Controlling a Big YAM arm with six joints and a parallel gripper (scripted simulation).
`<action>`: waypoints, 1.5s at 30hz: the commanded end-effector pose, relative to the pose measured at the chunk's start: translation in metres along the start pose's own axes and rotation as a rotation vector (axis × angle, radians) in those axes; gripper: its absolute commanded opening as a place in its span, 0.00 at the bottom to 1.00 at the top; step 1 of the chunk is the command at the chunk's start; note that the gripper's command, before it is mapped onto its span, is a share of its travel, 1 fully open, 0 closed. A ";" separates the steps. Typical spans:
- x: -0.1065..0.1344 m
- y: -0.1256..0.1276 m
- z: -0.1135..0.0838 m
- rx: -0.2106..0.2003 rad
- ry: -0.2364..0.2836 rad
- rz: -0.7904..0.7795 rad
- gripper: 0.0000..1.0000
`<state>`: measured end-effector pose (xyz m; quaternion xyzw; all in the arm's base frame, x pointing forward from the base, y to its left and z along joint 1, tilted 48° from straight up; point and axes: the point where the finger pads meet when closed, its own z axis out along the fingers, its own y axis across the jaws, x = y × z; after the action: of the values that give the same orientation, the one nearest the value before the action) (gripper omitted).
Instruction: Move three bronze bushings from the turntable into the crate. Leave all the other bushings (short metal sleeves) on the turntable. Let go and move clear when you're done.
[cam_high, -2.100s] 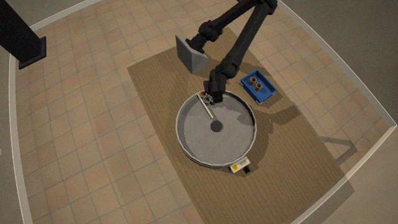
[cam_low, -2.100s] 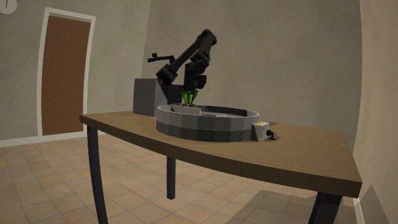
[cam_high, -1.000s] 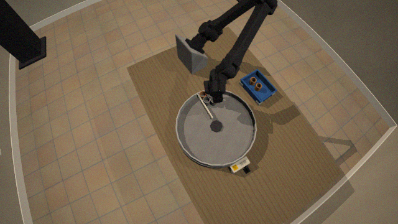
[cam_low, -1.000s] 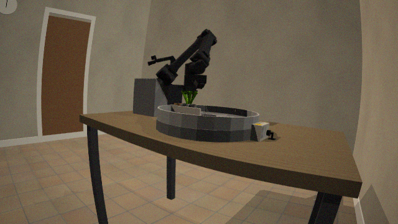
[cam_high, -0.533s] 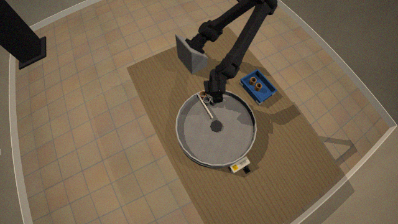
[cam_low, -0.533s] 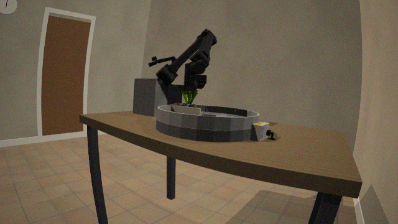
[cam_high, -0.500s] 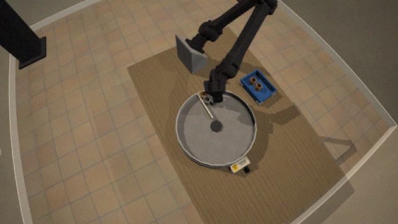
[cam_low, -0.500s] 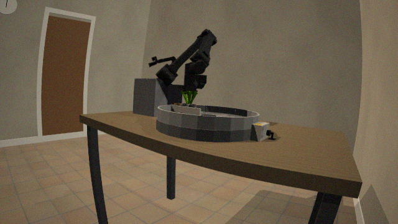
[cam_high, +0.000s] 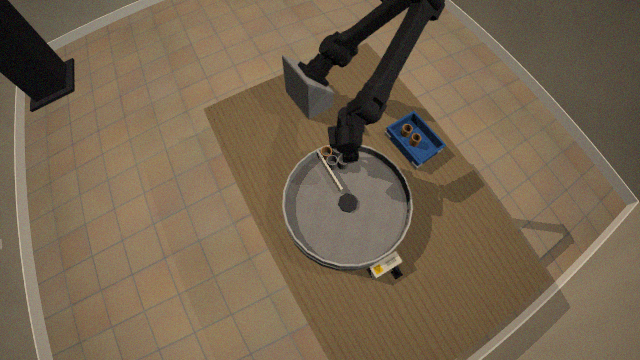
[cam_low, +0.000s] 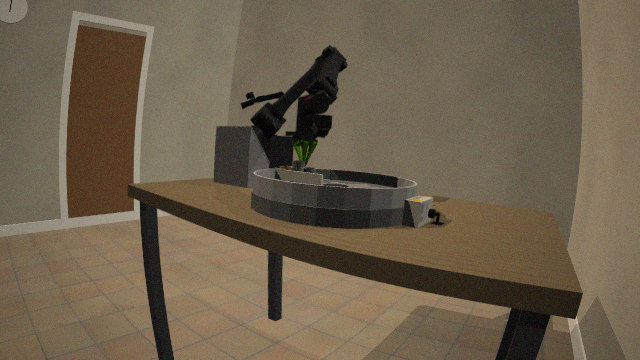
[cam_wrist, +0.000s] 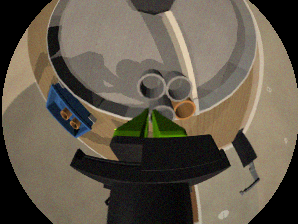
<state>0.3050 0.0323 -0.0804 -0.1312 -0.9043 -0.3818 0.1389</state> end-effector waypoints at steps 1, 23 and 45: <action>-0.020 0.002 -0.026 0.009 -0.053 -0.039 0.00; -0.008 -0.002 -0.058 0.009 -0.023 -0.031 0.00; -0.008 -0.001 -0.057 0.010 -0.021 -0.030 0.00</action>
<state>0.3137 -0.0071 -0.0463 -0.1271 -0.9062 -0.3802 0.1345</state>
